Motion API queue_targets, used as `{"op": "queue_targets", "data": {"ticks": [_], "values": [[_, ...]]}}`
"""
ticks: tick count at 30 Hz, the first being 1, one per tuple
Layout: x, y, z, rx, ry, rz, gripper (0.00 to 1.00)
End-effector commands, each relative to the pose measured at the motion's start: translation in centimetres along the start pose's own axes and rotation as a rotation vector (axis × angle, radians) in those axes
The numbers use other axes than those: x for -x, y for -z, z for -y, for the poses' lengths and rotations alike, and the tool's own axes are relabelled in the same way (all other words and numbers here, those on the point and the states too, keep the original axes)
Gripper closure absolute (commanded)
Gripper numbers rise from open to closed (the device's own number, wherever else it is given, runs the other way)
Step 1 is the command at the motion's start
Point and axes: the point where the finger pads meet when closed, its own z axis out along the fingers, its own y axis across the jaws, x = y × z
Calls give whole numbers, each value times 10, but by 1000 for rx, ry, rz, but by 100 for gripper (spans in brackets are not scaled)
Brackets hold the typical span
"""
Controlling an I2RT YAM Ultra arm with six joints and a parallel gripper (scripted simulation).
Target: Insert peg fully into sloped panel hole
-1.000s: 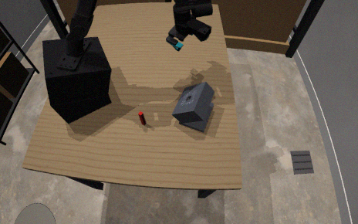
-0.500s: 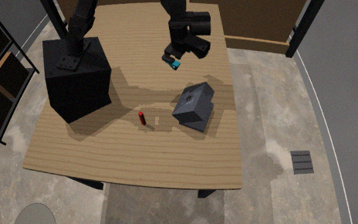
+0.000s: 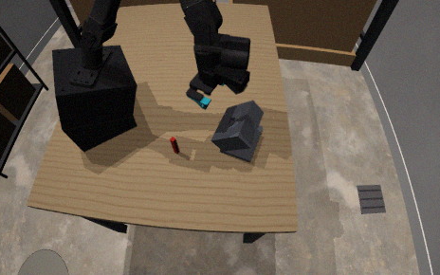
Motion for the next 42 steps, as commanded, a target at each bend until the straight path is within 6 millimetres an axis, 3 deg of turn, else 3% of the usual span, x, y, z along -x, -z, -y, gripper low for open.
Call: {"op": "queue_targets", "data": {"ticks": [1, 9, 11, 12, 13, 26, 28, 29, 34, 42], "values": [[-1, -4, 30, -21, 30, -3, 0], [-5, 0, 81, -57, 42, -3, 0], [-5, 0, 81, -57, 42, -3, 0], [4, 6, 84, -58, 56, 25, 0], [-8, 2, 93, -64, 45, -2, 0], [-33, 10, 165, -102, 61, -13, 0], [-33, 10, 165, -102, 61, -13, 0], [-22, 17, 167, -109, 75, 16, 0], [-24, 16, 169, -110, 75, 13, 0], [-34, -2, 167, -102, 67, -16, 0]]}}
